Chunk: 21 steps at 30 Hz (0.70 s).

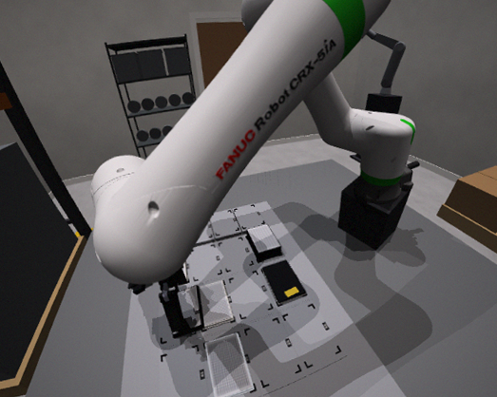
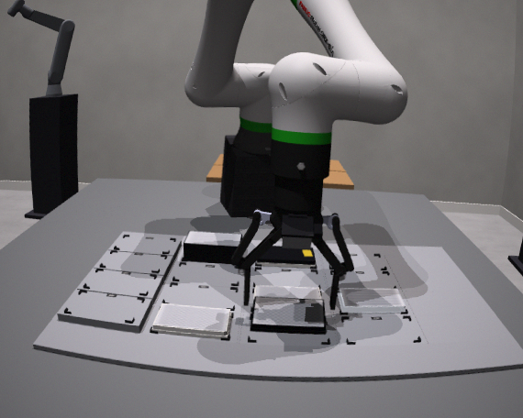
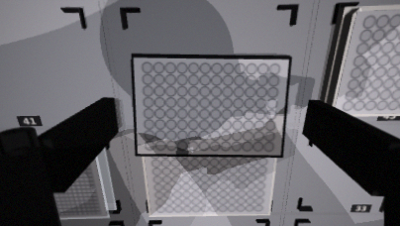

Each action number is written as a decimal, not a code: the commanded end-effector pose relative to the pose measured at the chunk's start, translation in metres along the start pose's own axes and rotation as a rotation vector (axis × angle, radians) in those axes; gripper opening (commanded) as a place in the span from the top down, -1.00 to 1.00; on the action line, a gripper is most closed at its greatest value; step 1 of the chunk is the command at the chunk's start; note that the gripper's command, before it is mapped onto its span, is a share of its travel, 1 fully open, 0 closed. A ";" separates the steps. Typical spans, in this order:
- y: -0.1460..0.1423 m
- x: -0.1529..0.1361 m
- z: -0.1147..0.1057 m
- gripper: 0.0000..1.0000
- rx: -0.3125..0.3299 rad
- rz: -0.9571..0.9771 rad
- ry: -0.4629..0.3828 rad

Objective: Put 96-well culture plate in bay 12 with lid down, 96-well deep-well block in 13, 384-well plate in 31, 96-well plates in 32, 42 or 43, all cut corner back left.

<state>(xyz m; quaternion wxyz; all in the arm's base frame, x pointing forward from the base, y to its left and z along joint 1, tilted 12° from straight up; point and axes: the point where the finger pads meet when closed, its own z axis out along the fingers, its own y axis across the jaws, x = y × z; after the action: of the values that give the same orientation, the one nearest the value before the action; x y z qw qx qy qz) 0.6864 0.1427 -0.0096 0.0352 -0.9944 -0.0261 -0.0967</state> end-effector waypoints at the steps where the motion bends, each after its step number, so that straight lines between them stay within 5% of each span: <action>1: 0.000 0.001 -0.001 -1.00 0.000 0.000 0.002; 21: 0.000 0.001 0.010 -1.00 0.000 0.000 0.002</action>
<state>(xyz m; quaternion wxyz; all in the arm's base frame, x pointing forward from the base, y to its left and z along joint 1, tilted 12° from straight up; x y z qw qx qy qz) 0.6878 0.1432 -0.0166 0.0352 -0.9943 -0.0261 -0.0967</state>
